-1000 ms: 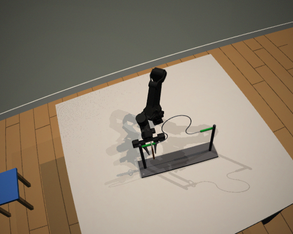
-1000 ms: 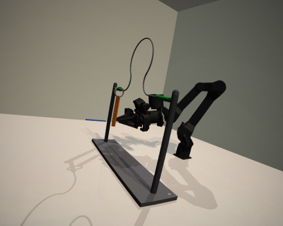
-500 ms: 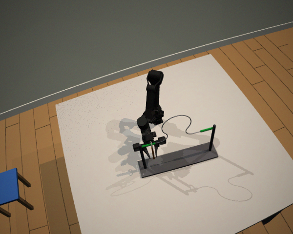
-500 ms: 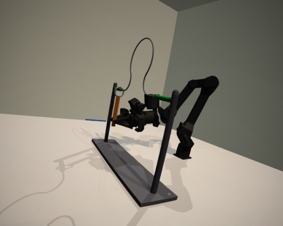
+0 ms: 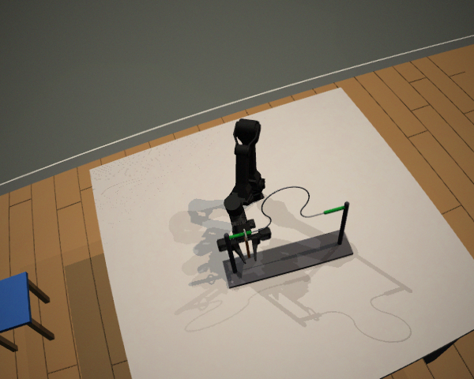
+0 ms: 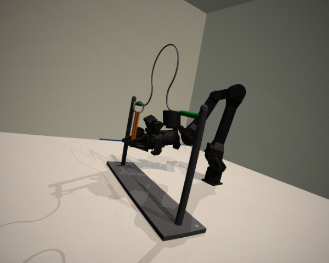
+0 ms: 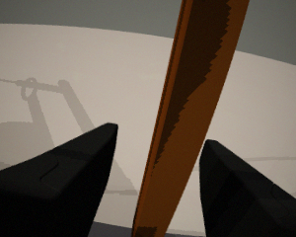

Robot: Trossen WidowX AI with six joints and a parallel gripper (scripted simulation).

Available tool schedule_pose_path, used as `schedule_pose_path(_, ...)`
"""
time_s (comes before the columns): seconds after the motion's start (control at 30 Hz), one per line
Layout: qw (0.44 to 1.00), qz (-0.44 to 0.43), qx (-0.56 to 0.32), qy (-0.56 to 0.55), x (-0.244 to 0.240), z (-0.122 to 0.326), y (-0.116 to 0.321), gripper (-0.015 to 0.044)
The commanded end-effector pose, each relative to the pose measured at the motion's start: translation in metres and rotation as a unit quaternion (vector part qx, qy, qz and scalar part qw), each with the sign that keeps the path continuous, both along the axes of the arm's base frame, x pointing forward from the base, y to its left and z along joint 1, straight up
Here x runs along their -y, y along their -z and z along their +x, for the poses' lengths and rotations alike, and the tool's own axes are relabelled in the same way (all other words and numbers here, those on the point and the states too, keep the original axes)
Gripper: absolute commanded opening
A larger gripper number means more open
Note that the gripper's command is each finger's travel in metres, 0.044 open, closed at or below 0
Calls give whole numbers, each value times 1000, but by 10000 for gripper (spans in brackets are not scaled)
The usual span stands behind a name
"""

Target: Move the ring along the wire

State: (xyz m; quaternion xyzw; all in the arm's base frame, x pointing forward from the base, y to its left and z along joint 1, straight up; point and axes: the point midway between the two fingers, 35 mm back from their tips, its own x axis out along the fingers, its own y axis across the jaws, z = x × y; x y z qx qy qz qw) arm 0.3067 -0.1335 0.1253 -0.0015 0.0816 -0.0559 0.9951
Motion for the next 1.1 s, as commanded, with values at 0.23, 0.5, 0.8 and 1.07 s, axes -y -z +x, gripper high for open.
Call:
schedule_pose_path(0.23,1000,1,3,2,0,9,2,160)
schedule_pose_path(0.5,1000,1,3,2,0,9,2,160)
schedule_pose_path(0.8,1000,0,2,0,0,9,2,55)
schedule_pose_path(1.07,1000,0,2,0,0,9,2,-150)
